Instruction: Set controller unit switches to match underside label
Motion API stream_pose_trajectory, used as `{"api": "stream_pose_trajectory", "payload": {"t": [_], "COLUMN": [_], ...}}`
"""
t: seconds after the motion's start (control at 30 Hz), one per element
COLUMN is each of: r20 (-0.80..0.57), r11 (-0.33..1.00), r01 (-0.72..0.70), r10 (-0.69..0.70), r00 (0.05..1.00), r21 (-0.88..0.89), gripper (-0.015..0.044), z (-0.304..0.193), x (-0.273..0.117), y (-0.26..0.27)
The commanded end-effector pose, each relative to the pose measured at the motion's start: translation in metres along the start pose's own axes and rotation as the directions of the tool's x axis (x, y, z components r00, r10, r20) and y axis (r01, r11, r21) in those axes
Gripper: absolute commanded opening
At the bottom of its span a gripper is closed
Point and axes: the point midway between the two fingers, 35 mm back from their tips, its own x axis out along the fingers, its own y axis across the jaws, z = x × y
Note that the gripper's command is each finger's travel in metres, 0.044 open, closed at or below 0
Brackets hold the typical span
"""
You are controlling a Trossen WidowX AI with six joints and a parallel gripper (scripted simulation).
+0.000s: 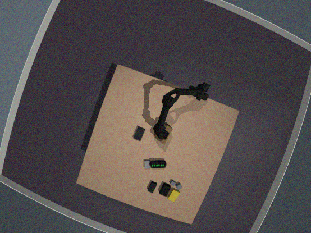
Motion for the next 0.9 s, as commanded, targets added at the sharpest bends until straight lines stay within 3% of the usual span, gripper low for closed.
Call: {"api": "stream_pose_trajectory", "payload": {"t": [0.0,0.13,0.3,0.47,0.73,0.87], "r20": [0.000,0.010,0.066,0.091,0.062,0.034], "r11": [1.000,0.999,0.949,0.818,0.475,0.342], "r01": [0.000,0.017,0.121,0.181,0.173,0.153], "r10": [0.000,-0.018,-0.146,-0.272,-0.439,-0.483], "r00": [1.000,1.000,0.987,0.958,0.896,0.875], "r21": [0.000,0.035,0.292,0.546,0.863,0.927], "gripper": [0.0374,0.0269,0.0138,0.0006,0.0000,0.0000], "z": [0.000,0.001,0.003,-0.012,-0.069,-0.095], "x": [0.000,-0.007,-0.061,-0.119,-0.212,-0.234], "y": [0.000,-0.009,-0.074,-0.136,-0.221,-0.239]}}
